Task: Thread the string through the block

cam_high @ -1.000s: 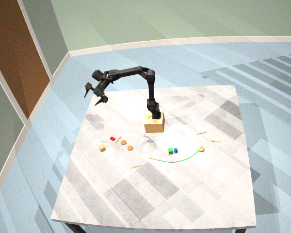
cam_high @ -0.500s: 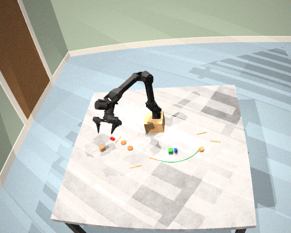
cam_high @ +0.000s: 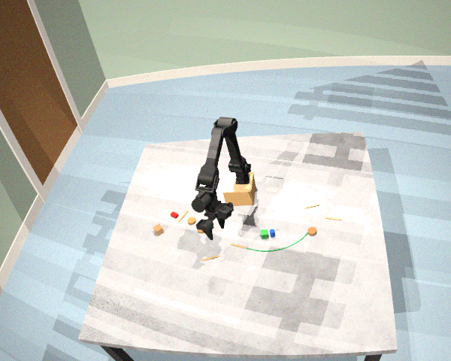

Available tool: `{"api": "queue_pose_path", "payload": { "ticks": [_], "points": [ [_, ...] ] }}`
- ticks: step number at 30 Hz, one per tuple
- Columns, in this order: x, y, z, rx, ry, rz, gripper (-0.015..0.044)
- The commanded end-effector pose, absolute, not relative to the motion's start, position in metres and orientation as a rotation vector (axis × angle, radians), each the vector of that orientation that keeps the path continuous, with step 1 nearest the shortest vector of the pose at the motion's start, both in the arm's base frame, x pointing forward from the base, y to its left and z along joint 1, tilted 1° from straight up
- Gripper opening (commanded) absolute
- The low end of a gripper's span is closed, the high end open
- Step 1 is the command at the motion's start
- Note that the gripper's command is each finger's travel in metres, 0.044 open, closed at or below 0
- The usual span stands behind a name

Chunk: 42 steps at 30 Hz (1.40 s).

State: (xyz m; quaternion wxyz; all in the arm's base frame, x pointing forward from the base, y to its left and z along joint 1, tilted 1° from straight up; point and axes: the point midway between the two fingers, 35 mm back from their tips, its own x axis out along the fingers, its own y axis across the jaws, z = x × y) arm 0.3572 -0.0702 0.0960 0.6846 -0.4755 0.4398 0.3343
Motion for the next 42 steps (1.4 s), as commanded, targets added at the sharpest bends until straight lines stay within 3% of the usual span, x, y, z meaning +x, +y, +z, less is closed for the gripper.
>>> {"api": "queue_pose_path", "payload": {
  "ticks": [1,11,28,36,42],
  "points": [
    [0.346,-0.005,0.066,-1.181,0.992,0.974,0.0440],
    [0.280,0.114,0.015,-1.502,0.950,1.448,0.0440],
    [0.279,0.116,0.015,-1.501,0.946,1.451,0.0440],
    [0.279,0.116,0.015,-1.502,0.946,1.452,0.0241],
    [0.279,0.116,0.015,-1.502,0.946,1.452,0.0241]
  ]
}}
